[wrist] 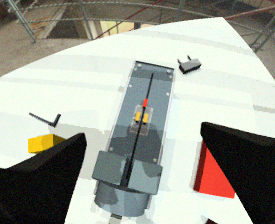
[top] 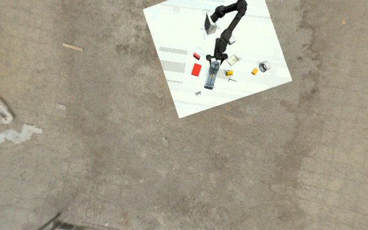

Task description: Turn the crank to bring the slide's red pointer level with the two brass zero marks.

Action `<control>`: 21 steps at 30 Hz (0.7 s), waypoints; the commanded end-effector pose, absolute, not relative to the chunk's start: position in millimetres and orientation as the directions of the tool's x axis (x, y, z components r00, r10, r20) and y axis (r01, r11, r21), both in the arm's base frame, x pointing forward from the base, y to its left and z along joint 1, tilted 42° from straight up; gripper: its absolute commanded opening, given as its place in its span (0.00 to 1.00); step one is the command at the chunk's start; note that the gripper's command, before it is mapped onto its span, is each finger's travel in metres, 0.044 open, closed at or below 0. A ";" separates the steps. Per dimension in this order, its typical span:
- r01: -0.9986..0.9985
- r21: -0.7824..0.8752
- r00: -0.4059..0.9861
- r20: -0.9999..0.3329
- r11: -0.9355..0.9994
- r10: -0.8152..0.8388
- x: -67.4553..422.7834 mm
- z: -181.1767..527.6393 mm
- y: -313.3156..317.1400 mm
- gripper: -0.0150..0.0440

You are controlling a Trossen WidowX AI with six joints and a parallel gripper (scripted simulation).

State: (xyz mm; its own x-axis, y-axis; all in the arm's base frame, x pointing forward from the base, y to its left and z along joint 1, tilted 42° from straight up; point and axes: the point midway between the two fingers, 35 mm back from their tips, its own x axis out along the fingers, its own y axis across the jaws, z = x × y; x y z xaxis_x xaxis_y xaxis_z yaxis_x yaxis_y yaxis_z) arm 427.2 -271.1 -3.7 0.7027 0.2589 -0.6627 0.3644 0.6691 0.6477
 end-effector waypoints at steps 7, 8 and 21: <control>0.482 0.621 0.673 -0.714 0.618 0.192 403.9 16.7 -241.4 1.00; 0.493 0.618 0.671 -0.719 0.613 0.184 401.0 18.8 -238.3 1.00; 0.625 0.574 0.635 -0.768 0.529 0.083 357.7 38.0 -197.9 1.00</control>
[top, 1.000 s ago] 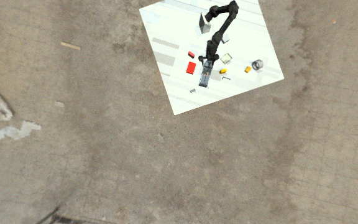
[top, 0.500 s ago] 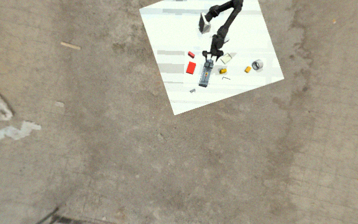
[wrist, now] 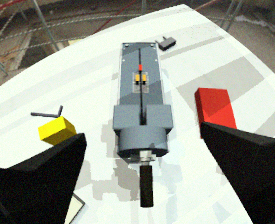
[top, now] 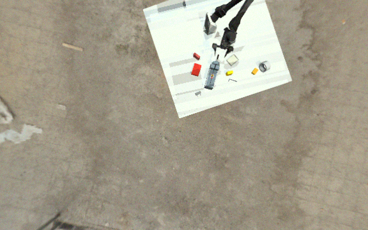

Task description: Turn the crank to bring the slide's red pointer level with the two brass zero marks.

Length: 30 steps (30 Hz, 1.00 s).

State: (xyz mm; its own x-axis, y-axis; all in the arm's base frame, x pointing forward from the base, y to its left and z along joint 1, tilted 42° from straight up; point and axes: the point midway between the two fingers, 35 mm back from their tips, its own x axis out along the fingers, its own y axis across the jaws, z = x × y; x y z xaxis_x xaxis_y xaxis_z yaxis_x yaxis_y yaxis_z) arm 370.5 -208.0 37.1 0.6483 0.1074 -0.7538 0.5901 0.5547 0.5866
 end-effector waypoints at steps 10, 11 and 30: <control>0.647 0.567 0.629 -0.775 0.510 0.063 350.7 30.3 -182.3 1.00; 0.647 0.567 0.629 -0.775 0.510 0.063 351.5 26.3 -178.9 1.00; 0.647 0.568 0.629 -0.775 0.509 0.064 357.4 -2.4 -153.9 1.00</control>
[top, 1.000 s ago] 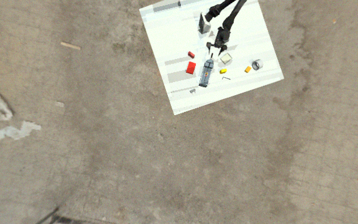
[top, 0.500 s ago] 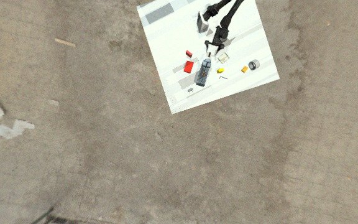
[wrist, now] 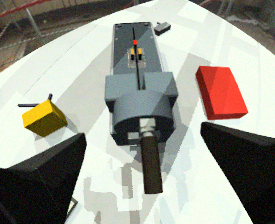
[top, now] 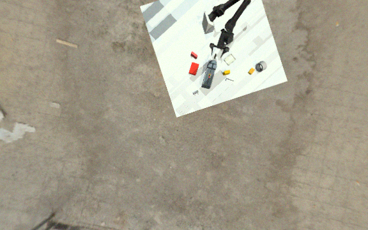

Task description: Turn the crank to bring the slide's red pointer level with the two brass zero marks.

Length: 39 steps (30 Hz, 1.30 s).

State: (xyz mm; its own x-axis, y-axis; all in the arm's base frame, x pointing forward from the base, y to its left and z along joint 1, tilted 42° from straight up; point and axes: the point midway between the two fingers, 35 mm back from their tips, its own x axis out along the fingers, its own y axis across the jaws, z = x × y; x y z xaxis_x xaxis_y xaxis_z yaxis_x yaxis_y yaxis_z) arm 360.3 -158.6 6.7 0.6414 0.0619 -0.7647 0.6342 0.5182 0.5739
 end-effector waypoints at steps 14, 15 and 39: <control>0.647 0.568 0.629 -0.775 0.509 0.065 360.8 -19.1 -139.2 1.00; 0.647 0.568 0.629 -0.774 0.509 0.065 360.9 -20.3 -138.1 1.00; 0.646 0.569 0.630 -0.774 0.508 0.065 362.4 -35.1 -123.7 0.60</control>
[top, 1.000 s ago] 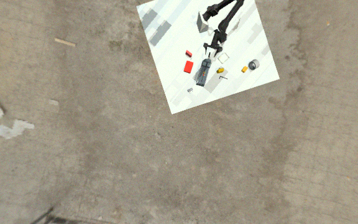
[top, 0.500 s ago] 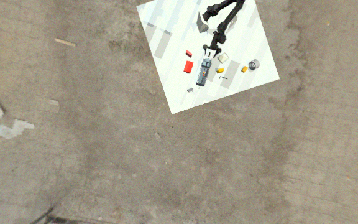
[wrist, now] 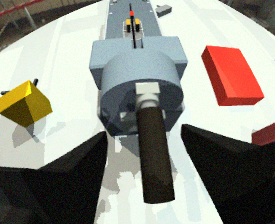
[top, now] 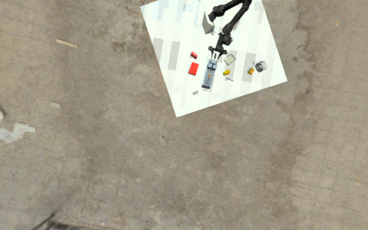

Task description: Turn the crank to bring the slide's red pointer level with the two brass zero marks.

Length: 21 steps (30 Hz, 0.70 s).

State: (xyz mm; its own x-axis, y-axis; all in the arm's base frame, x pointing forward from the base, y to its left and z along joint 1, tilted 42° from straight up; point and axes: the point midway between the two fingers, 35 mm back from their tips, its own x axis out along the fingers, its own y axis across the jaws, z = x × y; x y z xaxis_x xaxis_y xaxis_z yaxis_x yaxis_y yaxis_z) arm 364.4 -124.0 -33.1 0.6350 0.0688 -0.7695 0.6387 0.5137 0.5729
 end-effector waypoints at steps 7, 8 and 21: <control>0.646 0.569 0.630 -0.774 0.508 0.065 362.4 -35.1 -123.7 0.29; 0.646 0.569 0.630 -0.774 0.508 0.065 362.4 -35.1 -123.7 0.25; 0.646 0.569 0.630 -0.774 0.508 0.065 360.1 -37.2 -126.8 0.25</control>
